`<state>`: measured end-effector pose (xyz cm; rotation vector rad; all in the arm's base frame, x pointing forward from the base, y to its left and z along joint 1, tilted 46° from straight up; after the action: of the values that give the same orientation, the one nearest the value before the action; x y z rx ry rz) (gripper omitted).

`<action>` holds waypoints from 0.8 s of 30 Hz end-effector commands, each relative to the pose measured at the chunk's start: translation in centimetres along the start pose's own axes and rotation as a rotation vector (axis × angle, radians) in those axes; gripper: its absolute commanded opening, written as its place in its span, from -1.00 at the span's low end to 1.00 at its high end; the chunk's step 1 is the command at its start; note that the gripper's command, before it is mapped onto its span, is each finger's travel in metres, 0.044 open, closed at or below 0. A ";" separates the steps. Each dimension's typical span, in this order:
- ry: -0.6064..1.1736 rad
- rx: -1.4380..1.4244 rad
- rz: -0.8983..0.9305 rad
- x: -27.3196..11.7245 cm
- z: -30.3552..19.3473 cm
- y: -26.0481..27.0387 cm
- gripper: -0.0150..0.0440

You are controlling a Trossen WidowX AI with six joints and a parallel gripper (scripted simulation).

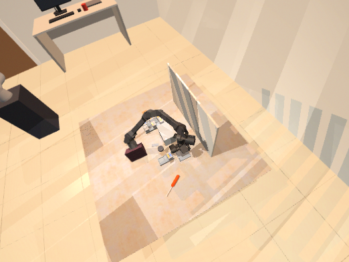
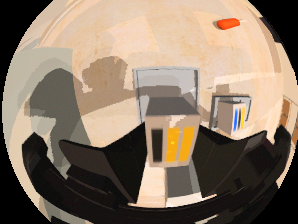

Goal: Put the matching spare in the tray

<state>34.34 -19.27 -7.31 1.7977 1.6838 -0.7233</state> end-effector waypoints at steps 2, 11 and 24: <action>0.009 0.008 0.000 0.6 -0.1 -0.2 -0.49; 0.010 0.007 0.000 1.4 -0.1 -0.3 -0.49; 0.011 0.007 0.000 2.4 -0.3 -0.4 -0.49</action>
<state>34.24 -17.73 -8.64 1.7990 1.6852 -0.7209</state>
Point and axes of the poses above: the point midway between the two fingers, 35 mm back from their tips, its own x axis out along the fingers, its own y axis across the jaws, z = x × y, the point moved 7 cm from there along -x, back along the fingers, and after that the axes turned 2 degrees about -x, right-handed, at the moved point
